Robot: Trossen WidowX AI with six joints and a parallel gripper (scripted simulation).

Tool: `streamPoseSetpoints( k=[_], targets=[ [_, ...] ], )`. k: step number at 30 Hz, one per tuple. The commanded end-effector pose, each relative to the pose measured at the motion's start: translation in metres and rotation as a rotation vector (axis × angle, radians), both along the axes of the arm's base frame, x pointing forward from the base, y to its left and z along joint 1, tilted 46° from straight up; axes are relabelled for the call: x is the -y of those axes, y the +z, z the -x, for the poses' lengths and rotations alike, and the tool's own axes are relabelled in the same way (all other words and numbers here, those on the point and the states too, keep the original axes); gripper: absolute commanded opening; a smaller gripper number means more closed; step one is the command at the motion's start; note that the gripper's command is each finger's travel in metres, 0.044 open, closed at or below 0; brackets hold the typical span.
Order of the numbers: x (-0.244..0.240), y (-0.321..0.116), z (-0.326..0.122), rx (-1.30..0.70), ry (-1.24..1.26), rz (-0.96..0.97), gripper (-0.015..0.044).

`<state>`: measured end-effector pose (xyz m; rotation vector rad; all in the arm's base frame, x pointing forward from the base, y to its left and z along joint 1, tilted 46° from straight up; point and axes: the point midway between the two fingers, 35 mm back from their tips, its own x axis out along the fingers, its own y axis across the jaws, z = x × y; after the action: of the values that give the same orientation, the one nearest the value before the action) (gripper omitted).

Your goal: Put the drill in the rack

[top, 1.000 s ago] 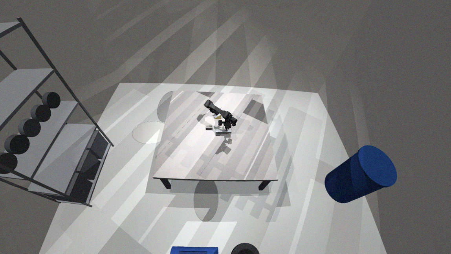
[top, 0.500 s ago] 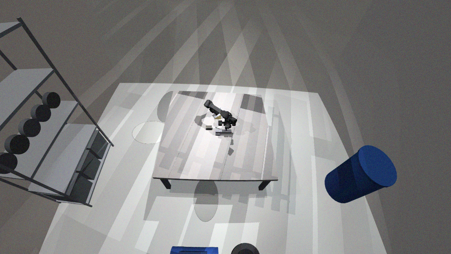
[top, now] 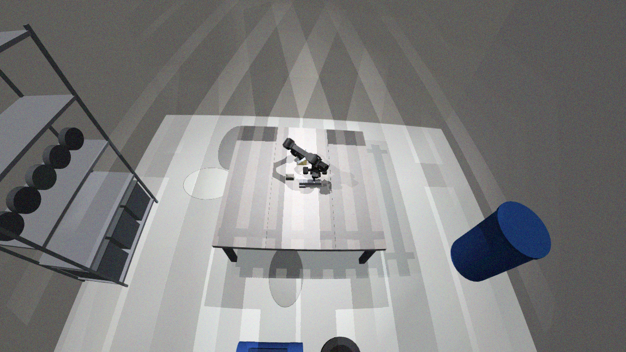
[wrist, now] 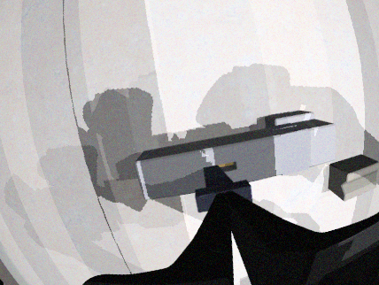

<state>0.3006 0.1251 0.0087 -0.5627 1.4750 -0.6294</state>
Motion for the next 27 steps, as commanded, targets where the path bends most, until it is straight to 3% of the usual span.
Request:
streamPoseSetpoints(
  k=[1,27],
  targets=[
    [0.0104,-0.0082,0.0046,-0.026,-0.018,0.013,0.0],
    [0.0174,-0.0143,0.0078,-0.026,-0.018,0.014,0.0]
  ],
)
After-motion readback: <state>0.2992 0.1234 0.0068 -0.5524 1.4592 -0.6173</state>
